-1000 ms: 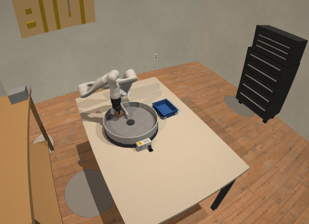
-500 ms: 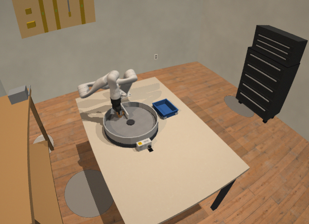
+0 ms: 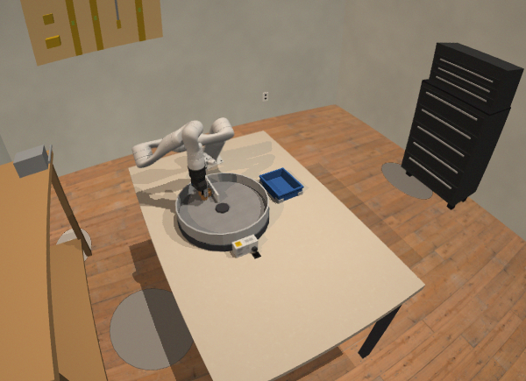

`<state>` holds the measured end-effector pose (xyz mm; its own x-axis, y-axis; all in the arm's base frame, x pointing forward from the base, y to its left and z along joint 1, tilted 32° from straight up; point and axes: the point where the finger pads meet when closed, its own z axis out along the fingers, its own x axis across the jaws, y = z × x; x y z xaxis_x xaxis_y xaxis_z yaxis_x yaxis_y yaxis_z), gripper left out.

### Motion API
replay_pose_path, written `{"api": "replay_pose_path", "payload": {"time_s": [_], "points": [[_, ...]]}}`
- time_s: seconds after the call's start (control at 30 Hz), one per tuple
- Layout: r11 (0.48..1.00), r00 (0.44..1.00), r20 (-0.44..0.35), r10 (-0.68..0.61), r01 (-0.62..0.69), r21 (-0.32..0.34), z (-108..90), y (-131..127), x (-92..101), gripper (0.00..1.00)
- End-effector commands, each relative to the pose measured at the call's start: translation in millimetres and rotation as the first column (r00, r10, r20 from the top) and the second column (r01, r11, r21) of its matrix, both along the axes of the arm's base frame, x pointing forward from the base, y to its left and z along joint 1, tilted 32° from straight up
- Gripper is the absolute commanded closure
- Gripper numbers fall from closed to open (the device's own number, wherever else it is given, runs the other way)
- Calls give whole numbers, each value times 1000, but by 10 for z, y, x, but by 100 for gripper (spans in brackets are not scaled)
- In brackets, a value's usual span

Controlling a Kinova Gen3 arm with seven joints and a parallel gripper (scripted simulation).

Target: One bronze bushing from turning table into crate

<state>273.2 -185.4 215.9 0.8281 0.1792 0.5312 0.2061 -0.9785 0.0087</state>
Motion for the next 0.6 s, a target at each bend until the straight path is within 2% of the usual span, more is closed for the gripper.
{"api": "replay_pose_path", "payload": {"time_s": [0.0,0.57], "points": [[1000,1000,-1,2,-2,-1,-31,10,19,60],[1000,1000,0,-1,1,-1,-58,6,38,60]]}}
